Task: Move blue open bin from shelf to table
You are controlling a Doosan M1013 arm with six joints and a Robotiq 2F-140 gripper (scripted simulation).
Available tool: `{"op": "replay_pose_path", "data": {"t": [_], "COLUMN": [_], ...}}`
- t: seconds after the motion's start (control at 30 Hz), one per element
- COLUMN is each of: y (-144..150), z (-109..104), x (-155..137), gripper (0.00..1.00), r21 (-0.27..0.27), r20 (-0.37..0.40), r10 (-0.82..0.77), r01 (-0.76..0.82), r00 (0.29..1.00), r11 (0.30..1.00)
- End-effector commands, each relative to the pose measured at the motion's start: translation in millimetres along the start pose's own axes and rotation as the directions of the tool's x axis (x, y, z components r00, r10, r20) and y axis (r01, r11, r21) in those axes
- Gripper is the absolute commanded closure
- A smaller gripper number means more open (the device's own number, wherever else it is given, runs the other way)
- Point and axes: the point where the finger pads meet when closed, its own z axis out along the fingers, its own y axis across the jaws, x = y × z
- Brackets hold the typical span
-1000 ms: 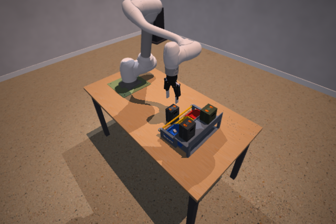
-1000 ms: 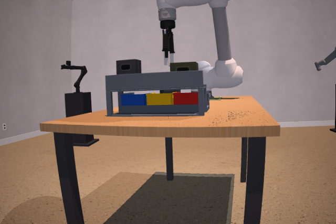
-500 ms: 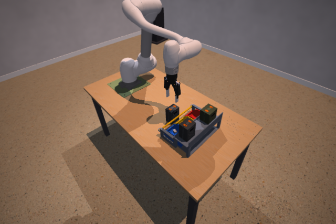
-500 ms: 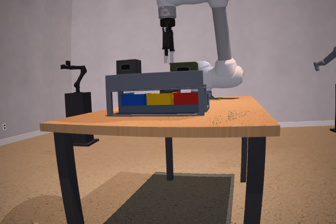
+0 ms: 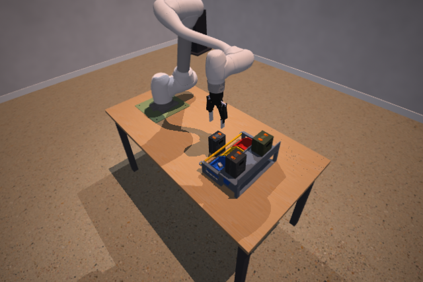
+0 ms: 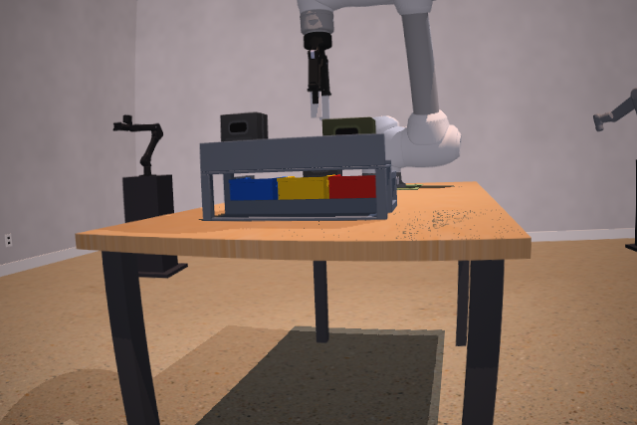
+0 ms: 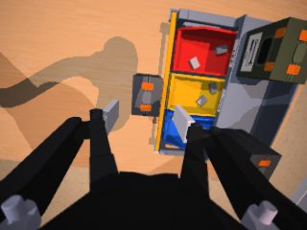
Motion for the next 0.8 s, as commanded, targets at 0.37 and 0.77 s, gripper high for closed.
{"op": "replay_pose_path", "data": {"t": [0.37,0.77], "y": [0.0,-0.1], "z": [-2.6,-3.6], "x": [0.0,0.0], "gripper": [0.43,0.43], "r21": [0.0,0.0], "r20": [0.0,0.0], "r10": [0.0,0.0], "r01": [0.0,0.0], "r00": [1.0,1.0], "r11": [1.0,1.0]}}
